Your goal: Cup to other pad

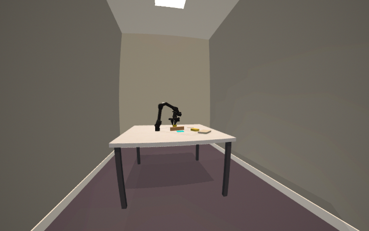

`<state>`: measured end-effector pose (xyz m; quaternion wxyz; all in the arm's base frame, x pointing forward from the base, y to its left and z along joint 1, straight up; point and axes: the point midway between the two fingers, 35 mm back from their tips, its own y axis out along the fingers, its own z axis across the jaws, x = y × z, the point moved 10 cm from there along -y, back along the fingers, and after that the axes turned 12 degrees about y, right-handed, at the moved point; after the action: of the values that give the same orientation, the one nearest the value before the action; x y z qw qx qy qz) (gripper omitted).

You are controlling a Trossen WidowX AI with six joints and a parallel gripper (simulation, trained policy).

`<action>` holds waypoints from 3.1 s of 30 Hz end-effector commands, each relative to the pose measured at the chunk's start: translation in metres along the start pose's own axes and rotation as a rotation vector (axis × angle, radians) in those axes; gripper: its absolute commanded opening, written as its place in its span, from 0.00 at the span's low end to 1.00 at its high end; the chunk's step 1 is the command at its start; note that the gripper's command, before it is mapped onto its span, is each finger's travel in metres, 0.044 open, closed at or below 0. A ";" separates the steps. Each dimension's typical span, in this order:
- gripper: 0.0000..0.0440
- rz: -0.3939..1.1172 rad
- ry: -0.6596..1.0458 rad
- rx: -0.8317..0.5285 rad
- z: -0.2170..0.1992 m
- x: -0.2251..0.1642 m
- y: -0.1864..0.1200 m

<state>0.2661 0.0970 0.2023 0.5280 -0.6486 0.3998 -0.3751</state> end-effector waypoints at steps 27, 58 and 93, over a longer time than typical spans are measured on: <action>0.00 -0.013 -0.069 0.034 -0.004 0.006 0.024; 0.00 -0.020 0.224 0.251 -0.020 0.073 -0.049; 0.00 -0.083 0.459 0.317 -0.031 0.164 0.008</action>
<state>0.3043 -0.0633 0.2178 0.5072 -0.4696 0.4157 -0.5911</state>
